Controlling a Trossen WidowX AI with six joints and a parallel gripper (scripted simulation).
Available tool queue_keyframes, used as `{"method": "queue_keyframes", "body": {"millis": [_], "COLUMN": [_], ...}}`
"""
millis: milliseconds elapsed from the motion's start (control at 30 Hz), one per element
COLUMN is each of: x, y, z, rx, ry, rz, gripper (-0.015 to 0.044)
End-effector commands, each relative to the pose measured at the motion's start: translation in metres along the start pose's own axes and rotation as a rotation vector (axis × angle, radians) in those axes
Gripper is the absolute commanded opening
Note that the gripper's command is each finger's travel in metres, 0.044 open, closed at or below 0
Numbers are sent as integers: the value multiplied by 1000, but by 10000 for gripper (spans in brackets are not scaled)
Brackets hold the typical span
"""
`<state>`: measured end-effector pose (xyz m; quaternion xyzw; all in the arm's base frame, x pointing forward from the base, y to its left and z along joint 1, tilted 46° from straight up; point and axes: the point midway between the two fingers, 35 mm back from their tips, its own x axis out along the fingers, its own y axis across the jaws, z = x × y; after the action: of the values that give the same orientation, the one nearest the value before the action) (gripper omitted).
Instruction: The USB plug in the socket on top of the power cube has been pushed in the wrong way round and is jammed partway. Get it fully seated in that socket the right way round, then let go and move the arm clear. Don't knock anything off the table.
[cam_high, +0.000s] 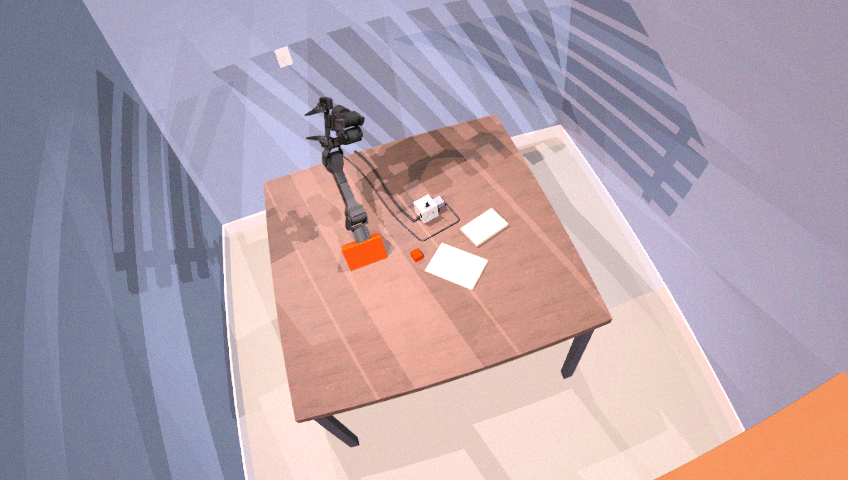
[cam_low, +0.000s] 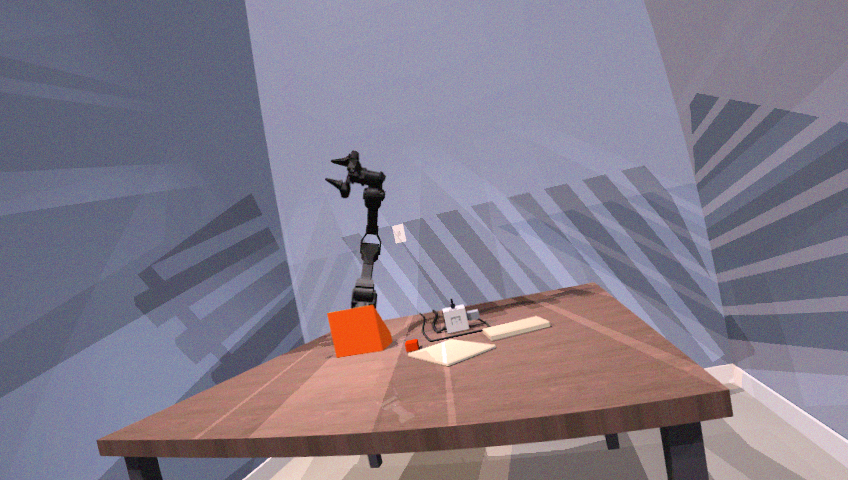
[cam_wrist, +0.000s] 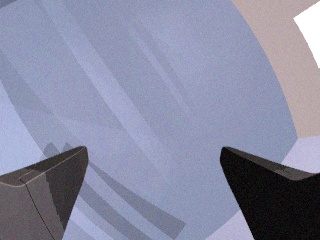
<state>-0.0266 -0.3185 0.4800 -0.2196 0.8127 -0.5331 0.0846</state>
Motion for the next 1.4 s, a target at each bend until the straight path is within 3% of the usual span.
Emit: {"method": "queue_keyframes", "body": {"millis": [0,167,433,733,1033,1367], "x": [-1,-49,-123,-226,-338,-430], "y": [-1,-31,-28,18,111,230], "z": [3,84,170,240,267,226], "rx": [-8,-222,-430,-610,-846,-1159], "ry": [-7,-244,-567,-1000,-1527,-2103], "rz": [-11,-325,-593,-782,-848,-685], "gripper": [426,440,440,440,440,440]}}
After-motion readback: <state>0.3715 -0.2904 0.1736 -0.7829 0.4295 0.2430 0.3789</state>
